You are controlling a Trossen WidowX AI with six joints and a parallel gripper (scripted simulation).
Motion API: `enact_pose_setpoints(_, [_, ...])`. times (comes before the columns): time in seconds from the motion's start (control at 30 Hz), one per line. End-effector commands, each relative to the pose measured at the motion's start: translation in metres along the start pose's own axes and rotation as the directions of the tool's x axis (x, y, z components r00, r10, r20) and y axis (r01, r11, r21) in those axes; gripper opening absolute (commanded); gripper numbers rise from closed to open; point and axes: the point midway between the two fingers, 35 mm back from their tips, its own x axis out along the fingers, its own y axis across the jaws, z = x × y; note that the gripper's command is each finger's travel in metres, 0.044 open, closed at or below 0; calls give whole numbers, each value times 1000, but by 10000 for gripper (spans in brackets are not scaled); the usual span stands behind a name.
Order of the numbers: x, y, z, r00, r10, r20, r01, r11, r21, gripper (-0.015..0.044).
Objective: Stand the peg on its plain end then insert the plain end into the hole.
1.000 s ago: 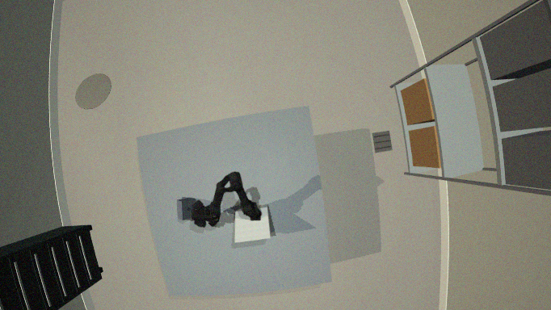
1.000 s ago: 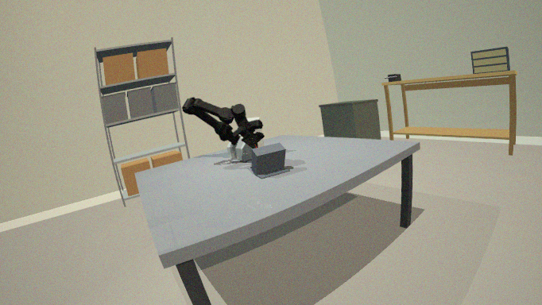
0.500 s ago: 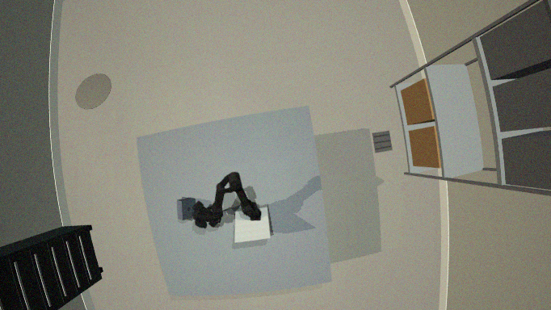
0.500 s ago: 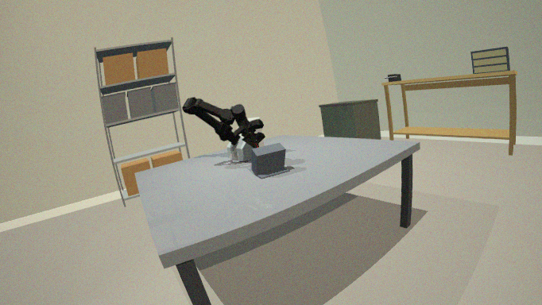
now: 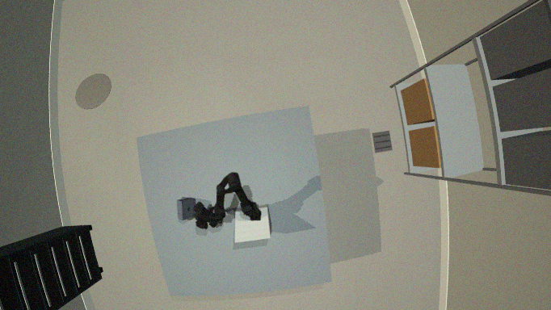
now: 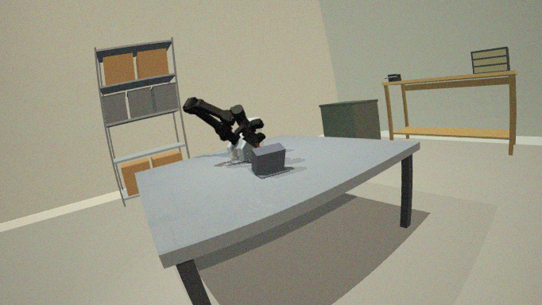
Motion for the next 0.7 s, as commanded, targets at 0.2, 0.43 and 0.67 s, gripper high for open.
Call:
enact_pose_setpoints(0.2, [-2, 4, 1, 999, -27, 27, 28, 999, -22, 0])
enact_pose_setpoints(0.43, [-4, 4, 1, 998, -51, 45, 52, 998, -29, 0])
enact_pose_setpoints(0.67, [-7, 4, 1, 995, -75, 63, 77, 996, -35, 0])
